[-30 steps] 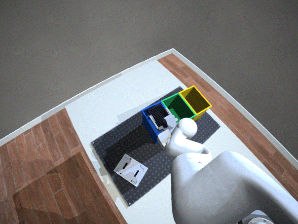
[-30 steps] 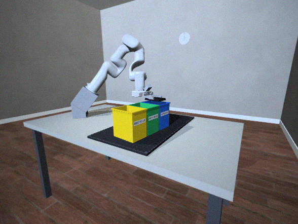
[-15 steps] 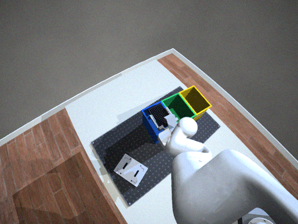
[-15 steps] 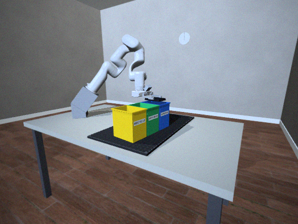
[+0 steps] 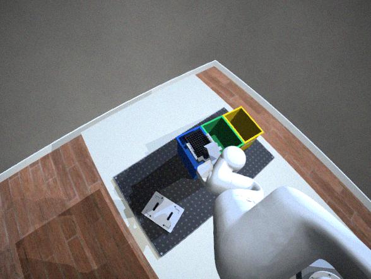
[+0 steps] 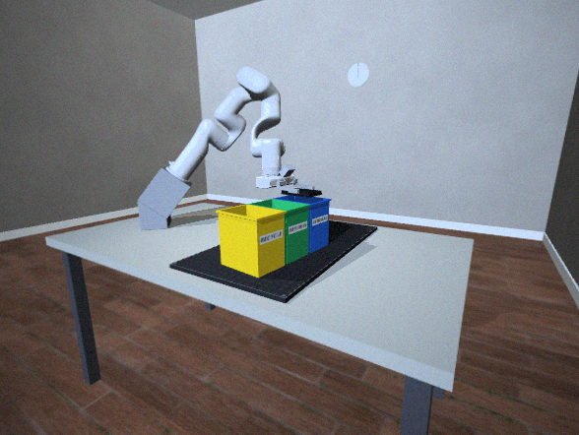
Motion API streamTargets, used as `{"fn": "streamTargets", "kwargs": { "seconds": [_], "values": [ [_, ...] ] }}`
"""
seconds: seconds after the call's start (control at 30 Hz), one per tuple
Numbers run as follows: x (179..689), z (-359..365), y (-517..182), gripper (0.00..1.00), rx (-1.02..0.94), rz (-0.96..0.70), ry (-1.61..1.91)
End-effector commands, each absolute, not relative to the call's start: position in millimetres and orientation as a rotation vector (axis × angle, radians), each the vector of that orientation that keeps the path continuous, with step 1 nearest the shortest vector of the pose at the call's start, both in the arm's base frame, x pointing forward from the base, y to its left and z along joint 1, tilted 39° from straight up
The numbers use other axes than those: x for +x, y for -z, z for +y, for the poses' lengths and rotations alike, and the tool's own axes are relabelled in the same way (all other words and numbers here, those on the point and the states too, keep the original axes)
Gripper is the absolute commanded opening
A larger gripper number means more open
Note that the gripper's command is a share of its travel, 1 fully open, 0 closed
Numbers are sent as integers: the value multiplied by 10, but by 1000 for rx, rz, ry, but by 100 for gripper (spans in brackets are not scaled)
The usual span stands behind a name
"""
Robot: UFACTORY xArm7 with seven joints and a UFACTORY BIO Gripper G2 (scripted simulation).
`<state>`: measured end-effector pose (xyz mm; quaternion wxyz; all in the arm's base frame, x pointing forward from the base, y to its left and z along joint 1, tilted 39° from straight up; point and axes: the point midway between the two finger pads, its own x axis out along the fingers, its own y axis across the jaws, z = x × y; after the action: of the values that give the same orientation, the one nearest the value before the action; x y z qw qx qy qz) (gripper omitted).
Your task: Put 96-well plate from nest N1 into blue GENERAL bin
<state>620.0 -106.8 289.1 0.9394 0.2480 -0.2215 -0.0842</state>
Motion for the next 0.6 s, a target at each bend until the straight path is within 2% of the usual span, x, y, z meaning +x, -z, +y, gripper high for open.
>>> {"fn": "streamTargets", "kwargs": {
  "seconds": [0.0, 0.57],
  "values": [
    [6201, -1089, -2912, 0, 504, -457, 174],
    [6284, -1008, -2770, 0, 504, -456, 174]
  ]
}}
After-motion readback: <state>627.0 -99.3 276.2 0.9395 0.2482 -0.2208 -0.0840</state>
